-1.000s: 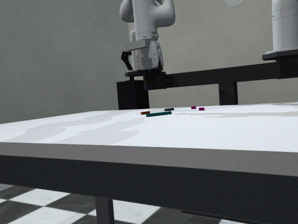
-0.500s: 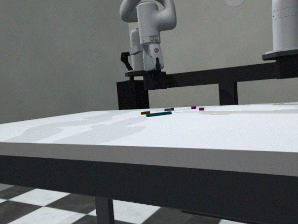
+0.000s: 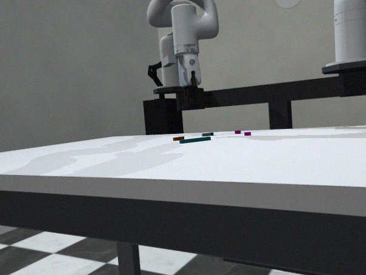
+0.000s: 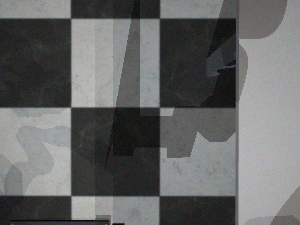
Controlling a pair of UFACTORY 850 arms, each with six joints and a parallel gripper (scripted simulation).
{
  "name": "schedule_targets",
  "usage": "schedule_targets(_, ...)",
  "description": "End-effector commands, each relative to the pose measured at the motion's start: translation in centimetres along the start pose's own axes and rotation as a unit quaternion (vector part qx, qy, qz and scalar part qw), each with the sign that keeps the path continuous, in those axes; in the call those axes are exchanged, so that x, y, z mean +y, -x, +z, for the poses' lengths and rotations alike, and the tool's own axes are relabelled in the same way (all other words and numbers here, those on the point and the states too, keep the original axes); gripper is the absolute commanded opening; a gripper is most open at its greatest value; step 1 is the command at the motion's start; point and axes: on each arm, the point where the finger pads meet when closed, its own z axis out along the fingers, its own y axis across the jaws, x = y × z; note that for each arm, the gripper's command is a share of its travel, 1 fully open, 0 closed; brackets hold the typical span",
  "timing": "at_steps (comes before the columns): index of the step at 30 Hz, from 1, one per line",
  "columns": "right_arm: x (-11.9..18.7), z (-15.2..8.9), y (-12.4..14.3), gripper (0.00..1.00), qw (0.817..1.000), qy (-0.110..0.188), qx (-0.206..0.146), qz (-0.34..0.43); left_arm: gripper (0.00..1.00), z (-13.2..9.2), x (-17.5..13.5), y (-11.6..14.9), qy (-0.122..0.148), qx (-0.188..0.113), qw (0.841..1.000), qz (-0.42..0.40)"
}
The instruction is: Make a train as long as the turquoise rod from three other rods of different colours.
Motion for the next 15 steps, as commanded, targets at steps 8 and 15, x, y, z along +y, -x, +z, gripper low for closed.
schedule_targets(8,-0.1,0.8,0.0,0.06,1.000,-0.001,0.002,0.000,1.00,-0.1,0.0,0.0,0.000,0.001,1.000,0.000)
schedule_targets(15,-0.1,2.6,0.0,0.06,1.000,-0.001,0.002,0.000,1.00,-0.1,0.0,0.0,0.000,0.001,1.000,0.000)
